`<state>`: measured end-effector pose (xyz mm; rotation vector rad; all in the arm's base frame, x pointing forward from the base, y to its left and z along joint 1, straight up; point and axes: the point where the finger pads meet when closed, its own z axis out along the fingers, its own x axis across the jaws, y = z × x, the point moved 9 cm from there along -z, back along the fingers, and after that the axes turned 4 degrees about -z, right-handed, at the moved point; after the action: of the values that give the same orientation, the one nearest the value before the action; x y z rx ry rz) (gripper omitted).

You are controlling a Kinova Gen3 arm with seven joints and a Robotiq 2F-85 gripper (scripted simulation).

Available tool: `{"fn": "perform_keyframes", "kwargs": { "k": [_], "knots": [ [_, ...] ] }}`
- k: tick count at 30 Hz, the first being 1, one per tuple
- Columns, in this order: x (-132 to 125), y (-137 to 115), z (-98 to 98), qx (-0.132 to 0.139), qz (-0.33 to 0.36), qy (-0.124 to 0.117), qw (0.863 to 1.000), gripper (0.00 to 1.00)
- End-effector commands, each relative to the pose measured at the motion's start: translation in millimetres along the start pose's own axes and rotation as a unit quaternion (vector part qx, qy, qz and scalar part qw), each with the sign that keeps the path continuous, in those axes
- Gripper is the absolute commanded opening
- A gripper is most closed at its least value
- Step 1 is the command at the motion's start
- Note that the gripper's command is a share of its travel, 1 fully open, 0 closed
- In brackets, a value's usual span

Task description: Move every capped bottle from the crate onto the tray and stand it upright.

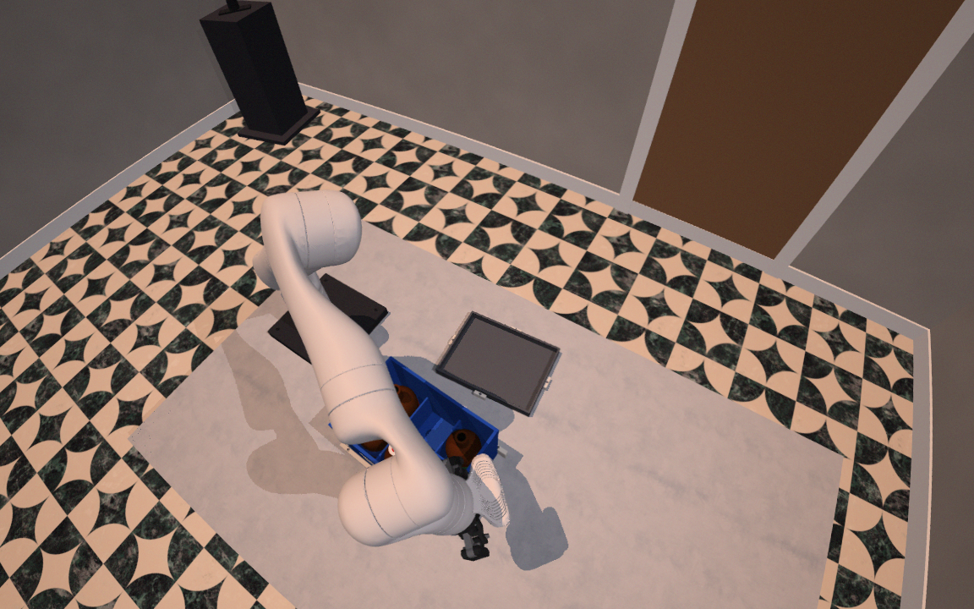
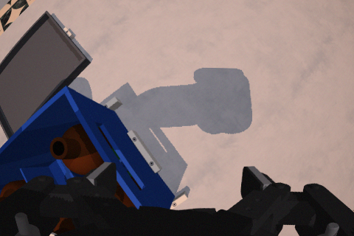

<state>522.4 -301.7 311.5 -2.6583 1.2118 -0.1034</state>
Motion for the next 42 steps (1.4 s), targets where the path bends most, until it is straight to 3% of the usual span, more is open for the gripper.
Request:
{"fn": "perform_keyframes", "kwargs": {
  "k": [1, 19, 42],
  "knots": [
    [-4, 0, -0.3, -0.001, -0.014, 0.003, 1.000, 1.00],
    [-38, 28, 7.0, -0.033, -0.088, -0.010, 0.996, 1.00],
    [-94, 58, -1.2, -0.074, -0.202, -0.019, 0.976, 1.00]
  ]
}}
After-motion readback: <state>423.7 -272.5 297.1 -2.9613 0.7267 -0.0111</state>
